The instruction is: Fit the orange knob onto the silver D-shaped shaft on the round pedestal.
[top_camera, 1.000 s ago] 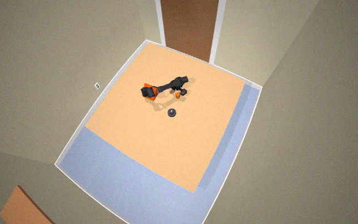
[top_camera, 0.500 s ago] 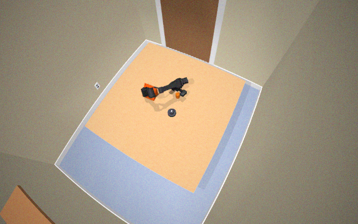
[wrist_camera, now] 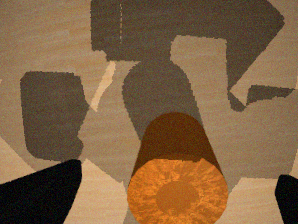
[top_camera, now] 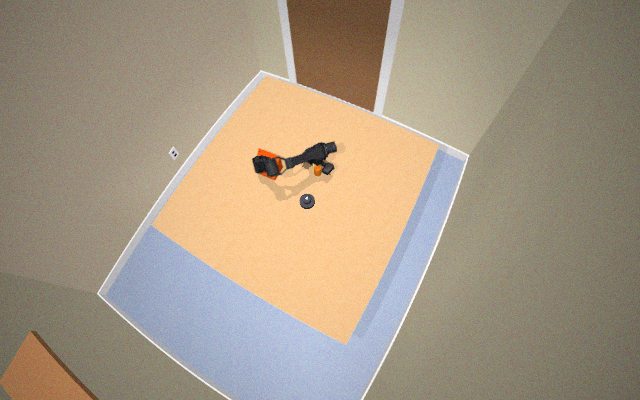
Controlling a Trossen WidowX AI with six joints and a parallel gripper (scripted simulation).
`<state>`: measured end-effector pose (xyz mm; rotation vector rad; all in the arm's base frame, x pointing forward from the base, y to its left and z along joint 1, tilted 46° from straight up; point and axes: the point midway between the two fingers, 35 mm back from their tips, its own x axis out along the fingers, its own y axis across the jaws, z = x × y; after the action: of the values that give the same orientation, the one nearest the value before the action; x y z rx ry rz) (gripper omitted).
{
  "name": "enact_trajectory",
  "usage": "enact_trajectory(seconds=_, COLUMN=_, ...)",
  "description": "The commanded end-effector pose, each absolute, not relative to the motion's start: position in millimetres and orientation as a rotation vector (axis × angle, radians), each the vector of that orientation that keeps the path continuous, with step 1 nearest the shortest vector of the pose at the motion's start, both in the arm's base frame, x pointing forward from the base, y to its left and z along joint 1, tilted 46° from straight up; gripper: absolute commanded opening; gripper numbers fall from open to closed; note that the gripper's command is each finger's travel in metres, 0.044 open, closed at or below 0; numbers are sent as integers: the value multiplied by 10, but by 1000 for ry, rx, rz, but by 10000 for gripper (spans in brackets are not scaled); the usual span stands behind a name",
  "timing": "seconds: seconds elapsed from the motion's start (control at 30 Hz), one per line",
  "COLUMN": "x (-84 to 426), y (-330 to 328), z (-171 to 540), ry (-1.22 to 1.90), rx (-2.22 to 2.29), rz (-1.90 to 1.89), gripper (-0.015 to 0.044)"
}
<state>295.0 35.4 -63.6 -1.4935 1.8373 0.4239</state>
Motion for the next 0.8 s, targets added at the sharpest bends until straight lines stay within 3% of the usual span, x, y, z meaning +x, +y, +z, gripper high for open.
enact_trajectory(seconds=0.0, x=2940, y=286, z=-685, ry=1842, rx=-1501, rz=424, gripper=440)
enact_trajectory(seconds=0.73, x=2898, y=48, z=-900, ry=1844, rx=-1503, rz=420, gripper=440)
enact_trajectory(seconds=0.77, x=2898, y=48, z=-900, ry=1844, rx=-1503, rz=420, gripper=414)
